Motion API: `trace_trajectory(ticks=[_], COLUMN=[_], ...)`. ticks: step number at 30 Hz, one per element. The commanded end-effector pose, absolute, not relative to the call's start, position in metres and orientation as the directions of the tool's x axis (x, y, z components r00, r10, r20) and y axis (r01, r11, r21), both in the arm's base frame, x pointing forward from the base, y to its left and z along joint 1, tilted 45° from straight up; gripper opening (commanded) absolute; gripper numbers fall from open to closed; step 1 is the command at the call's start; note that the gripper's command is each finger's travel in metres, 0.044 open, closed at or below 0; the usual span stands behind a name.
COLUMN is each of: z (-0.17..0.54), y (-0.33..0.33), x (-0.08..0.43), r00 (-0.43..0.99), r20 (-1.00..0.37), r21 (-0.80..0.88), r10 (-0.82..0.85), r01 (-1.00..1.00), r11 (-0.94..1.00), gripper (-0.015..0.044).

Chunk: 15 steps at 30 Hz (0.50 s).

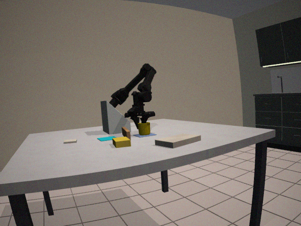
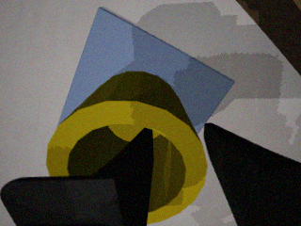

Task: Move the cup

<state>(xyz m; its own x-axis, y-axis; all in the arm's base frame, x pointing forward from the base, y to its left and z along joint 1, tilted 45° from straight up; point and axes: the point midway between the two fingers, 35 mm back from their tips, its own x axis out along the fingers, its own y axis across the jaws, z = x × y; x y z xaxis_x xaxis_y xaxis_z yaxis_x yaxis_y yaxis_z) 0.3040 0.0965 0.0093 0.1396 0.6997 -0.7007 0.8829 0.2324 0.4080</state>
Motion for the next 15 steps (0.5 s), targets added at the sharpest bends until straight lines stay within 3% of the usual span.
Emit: trace_trajectory(ticks=[1, 15], z=[0.0094, 0.0094], y=[0.0964, 0.0964], x=[0.3041, 0.3041], r00=[0.140, 0.140], r20=[-0.701, -0.701], r21=[0.408, 0.408], r10=[0.700, 0.700], r01=[0.883, 0.883], r11=[0.233, 0.233], gripper=[0.0140, 0.0047])
